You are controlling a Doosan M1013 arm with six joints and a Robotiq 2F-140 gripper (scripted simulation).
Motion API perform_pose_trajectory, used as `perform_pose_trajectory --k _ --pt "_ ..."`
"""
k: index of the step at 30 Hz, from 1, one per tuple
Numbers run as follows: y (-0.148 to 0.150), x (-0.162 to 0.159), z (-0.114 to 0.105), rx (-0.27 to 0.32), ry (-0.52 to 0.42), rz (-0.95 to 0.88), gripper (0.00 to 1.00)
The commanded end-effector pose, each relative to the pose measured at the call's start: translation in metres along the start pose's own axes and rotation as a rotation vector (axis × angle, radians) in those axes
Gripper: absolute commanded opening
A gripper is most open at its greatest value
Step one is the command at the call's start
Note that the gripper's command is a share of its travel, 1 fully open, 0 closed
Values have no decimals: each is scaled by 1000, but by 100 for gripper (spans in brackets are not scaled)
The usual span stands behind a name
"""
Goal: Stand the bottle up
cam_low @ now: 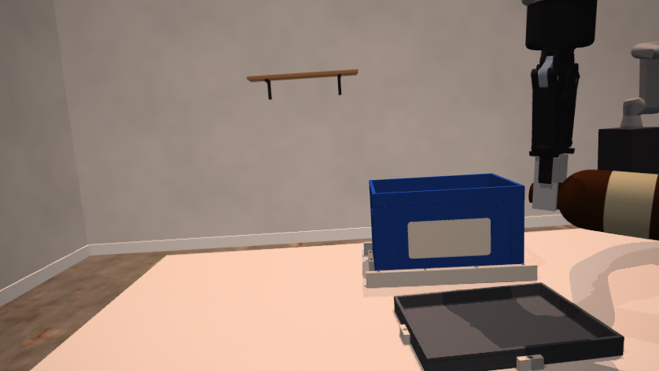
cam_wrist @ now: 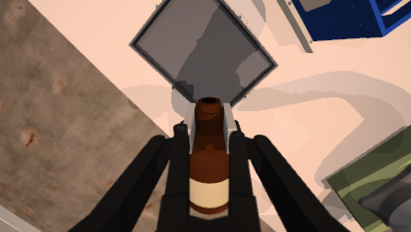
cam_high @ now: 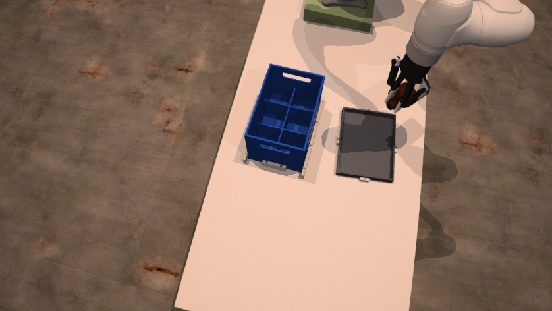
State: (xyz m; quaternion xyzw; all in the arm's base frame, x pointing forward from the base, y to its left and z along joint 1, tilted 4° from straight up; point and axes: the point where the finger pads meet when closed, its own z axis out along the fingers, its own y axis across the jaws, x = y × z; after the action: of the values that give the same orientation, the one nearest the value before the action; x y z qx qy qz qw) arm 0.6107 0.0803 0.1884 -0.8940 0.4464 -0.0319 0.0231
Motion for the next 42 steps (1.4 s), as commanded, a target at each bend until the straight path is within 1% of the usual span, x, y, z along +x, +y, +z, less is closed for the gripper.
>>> perform_pose_trajectory --k 1,8,20,42 --pt "0 0 0 -1 15 1 10" --pt "0 -1 0 0 65 0 10" --pt "-1 -2 -1 5 112 -1 10" --pt "-1 -2 -2 6 120 -1 10"
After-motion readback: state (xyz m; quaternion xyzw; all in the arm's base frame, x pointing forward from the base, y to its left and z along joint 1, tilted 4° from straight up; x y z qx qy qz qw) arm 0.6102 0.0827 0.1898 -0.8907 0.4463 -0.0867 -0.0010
